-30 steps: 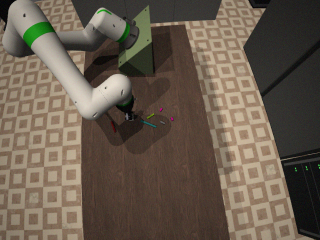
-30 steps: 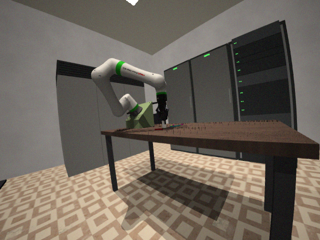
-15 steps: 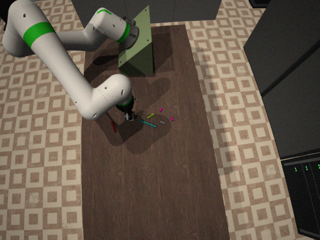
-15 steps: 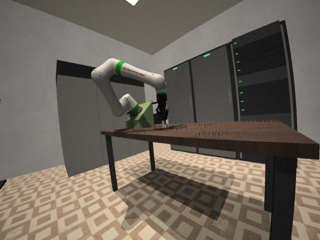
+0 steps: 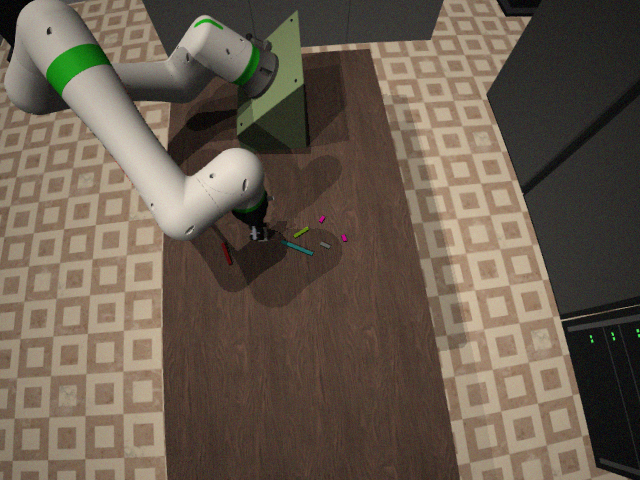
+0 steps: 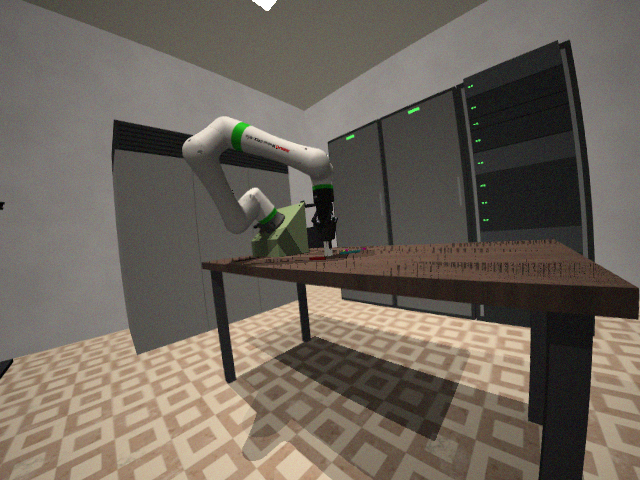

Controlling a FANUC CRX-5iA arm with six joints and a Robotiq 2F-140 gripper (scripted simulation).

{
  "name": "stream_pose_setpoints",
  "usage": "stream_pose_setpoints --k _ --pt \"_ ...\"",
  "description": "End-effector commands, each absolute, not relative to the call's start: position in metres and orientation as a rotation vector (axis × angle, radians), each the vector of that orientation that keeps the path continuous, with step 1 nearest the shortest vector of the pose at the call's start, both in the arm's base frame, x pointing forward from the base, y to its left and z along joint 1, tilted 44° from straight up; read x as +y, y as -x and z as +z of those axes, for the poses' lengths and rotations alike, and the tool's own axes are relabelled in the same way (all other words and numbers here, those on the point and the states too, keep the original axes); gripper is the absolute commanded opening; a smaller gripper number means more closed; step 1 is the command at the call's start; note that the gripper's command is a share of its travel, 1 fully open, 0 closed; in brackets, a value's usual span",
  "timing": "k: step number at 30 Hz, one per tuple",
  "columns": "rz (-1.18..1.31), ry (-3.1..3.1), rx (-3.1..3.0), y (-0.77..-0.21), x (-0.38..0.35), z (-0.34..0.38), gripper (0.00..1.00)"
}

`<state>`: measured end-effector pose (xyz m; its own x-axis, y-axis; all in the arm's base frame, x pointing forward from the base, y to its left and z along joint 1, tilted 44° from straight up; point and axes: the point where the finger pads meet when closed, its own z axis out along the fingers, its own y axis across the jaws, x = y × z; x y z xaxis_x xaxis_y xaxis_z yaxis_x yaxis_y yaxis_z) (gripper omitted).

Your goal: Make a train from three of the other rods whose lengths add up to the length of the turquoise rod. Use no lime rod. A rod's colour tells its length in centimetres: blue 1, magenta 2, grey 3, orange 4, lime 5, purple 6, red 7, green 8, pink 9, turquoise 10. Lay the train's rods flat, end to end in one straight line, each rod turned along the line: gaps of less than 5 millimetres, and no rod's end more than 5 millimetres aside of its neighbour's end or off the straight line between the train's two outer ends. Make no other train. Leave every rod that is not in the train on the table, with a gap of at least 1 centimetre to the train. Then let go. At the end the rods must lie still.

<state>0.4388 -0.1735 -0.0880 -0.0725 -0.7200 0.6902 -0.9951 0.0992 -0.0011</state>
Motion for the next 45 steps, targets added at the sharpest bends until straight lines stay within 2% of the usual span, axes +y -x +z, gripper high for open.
stream_pose_setpoints --k 1,6,21,36,45 --pt "0.672 -1.674 -1.85 -0.439 -0.173 -0.088 0.03" --pt "0.672 -1.674 -1.85 -0.439 -0.173 -0.088 0.03" --pt "0.672 -1.674 -1.85 -0.439 -0.173 -0.088 0.15" --pt "0.672 -1.674 -1.85 -0.439 -0.171 -0.086 0.15" --pt "0.672 -1.674 -1.85 -0.442 -0.147 -0.06 0.15"
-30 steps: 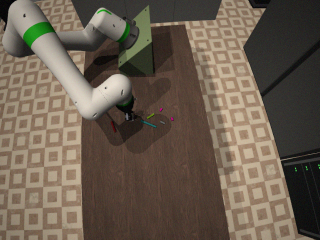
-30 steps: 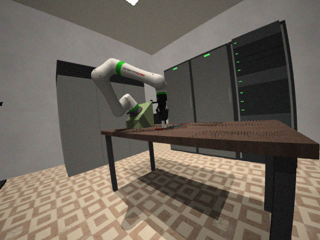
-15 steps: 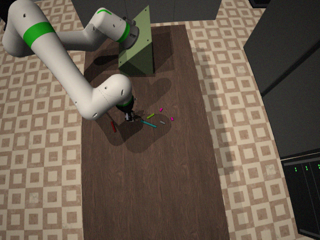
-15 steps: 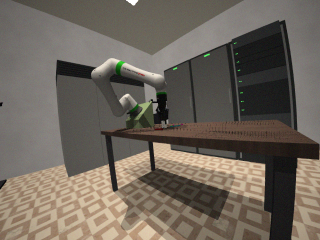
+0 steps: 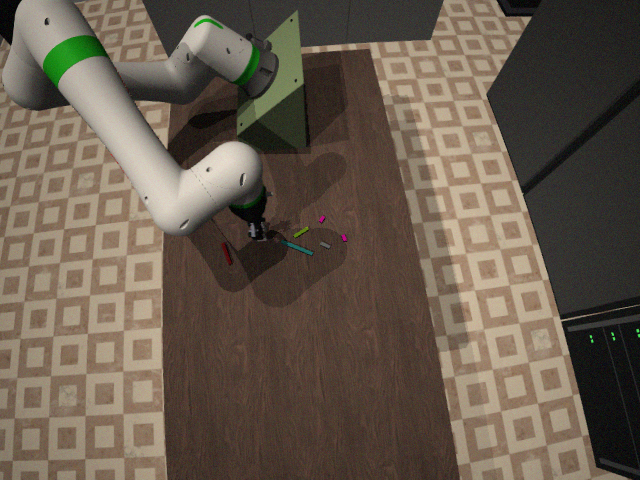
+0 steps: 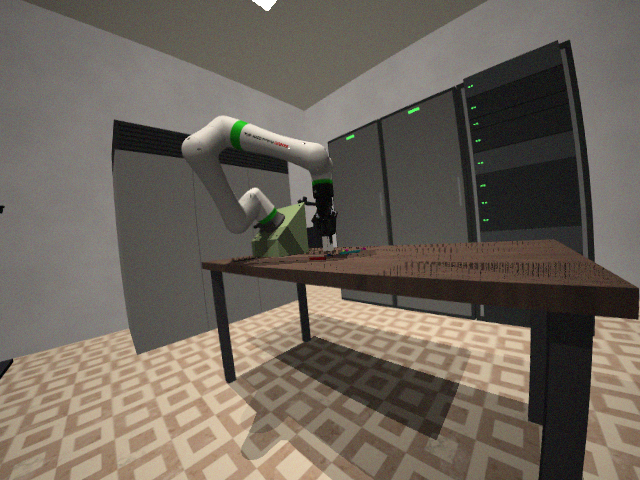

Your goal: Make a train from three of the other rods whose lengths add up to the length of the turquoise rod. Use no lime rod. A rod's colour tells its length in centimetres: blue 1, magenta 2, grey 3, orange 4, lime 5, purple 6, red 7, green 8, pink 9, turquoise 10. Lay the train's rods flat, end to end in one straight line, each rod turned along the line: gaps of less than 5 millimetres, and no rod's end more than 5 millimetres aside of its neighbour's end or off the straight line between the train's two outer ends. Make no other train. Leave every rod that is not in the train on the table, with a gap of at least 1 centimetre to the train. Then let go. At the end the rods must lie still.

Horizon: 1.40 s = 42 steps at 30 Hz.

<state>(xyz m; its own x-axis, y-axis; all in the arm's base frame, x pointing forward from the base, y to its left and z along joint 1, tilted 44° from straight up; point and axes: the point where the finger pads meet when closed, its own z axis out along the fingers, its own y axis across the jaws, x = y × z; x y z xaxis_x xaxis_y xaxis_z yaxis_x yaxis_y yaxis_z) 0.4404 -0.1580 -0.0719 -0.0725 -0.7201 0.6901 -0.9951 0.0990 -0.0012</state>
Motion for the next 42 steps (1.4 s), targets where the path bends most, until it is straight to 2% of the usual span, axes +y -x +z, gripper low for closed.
stream_pose_setpoints --k 1,18,19,42 --pt "0.672 -1.674 -1.85 -0.442 -0.143 -0.056 0.15" --pt "0.672 -1.674 -1.85 -0.445 -0.112 -0.023 0.15" --pt "0.672 -1.674 -1.85 -0.445 -0.112 -0.023 1.0" --pt "0.673 -1.673 -1.852 -0.445 -0.111 -0.023 1.0"
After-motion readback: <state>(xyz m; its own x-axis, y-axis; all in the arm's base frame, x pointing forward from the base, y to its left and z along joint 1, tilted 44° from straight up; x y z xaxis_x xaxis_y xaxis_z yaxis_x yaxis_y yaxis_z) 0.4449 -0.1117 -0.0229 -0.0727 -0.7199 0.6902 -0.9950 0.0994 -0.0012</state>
